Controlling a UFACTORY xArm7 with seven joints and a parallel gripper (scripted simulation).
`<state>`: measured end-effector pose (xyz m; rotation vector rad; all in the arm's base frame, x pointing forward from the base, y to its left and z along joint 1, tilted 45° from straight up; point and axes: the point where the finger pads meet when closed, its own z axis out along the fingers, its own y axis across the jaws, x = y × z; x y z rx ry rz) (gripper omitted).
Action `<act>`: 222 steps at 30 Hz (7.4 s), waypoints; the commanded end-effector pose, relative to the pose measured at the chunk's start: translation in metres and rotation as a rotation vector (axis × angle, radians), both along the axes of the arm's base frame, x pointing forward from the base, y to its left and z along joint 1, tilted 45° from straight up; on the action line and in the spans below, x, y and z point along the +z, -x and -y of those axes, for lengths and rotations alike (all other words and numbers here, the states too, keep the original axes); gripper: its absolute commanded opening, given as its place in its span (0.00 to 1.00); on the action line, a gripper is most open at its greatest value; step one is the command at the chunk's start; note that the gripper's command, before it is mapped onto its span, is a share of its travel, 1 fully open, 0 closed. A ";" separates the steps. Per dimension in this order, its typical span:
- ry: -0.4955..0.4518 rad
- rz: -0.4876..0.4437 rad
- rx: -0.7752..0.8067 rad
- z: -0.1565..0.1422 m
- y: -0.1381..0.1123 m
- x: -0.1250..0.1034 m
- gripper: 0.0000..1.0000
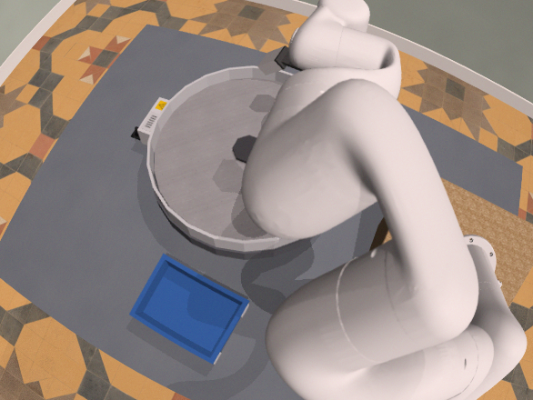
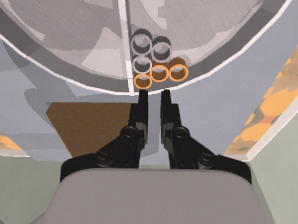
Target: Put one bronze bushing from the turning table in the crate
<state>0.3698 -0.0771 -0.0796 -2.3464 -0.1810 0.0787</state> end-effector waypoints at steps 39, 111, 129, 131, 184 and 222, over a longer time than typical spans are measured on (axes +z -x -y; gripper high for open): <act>0.003 0.003 -0.003 0.002 -0.001 0.001 0.13; 0.239 0.411 0.787 -0.010 0.015 -0.040 0.13; 0.365 0.621 1.205 -0.016 0.024 -0.060 0.13; 0.372 0.637 1.226 -0.017 0.024 -0.062 0.13; 0.438 0.757 1.444 -0.018 0.030 -0.076 0.14; 0.438 0.757 1.444 -0.041 0.034 -0.099 0.14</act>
